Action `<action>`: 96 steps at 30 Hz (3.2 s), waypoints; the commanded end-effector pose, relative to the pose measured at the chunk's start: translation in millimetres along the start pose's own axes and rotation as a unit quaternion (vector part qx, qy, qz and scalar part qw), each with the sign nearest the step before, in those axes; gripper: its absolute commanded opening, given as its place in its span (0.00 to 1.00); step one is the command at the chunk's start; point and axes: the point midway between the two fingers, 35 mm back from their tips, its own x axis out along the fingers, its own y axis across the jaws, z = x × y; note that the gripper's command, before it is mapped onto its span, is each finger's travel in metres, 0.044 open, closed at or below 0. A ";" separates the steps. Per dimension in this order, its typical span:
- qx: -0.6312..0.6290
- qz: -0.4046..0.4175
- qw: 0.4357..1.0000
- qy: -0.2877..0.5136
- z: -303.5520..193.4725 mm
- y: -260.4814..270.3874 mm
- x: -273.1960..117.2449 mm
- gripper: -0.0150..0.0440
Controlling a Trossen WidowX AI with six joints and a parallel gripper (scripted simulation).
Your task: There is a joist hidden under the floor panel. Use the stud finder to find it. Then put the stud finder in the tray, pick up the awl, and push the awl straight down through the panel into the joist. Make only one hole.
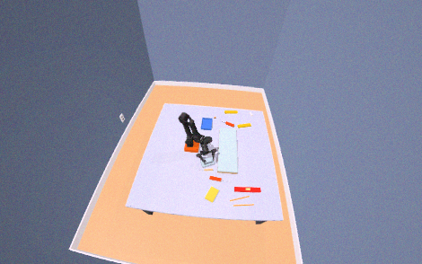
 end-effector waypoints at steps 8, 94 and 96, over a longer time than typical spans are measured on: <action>0.001 0.002 1.000 0.001 -0.2 0.4 -6.5 1.00; 0.900 0.369 -0.138 0.186 -37.4 4.4 -0.7 1.00; 0.885 0.370 -0.185 0.211 -36.3 4.3 -1.3 1.00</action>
